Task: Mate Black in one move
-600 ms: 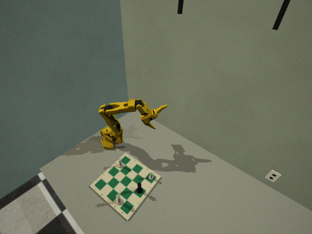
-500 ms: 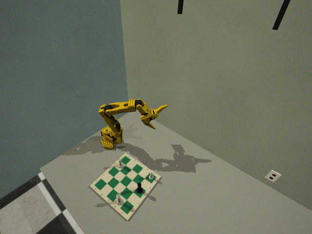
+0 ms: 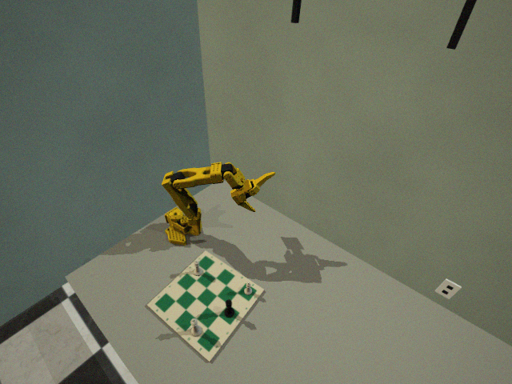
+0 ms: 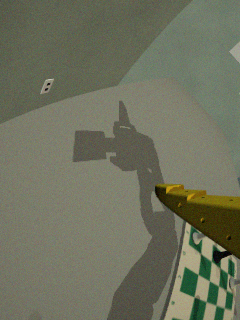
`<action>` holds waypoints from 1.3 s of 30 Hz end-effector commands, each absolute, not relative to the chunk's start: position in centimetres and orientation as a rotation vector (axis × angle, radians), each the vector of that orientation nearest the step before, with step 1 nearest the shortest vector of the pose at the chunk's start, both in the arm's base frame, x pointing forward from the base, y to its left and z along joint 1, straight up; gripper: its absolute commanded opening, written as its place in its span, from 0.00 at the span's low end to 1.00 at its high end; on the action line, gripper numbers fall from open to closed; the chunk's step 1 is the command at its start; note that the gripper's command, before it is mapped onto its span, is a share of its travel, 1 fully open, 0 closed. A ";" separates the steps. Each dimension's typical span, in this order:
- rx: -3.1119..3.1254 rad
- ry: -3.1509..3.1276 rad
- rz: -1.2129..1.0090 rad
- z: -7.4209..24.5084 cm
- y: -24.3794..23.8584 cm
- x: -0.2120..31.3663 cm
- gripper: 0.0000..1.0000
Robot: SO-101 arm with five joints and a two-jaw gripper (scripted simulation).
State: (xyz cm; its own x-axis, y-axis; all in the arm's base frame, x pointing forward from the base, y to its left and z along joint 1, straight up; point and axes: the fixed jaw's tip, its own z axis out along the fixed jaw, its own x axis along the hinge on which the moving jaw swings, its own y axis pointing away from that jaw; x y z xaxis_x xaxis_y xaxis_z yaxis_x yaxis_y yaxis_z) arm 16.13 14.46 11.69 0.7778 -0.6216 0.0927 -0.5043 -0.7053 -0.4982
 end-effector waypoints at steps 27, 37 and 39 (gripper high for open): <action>-2.513 0.846 -0.352 11.8 14.5 16.1 1.00; -2.505 0.850 -0.355 11.9 14.5 16.2 1.00; -2.498 0.861 -0.356 12.0 14.4 16.2 1.00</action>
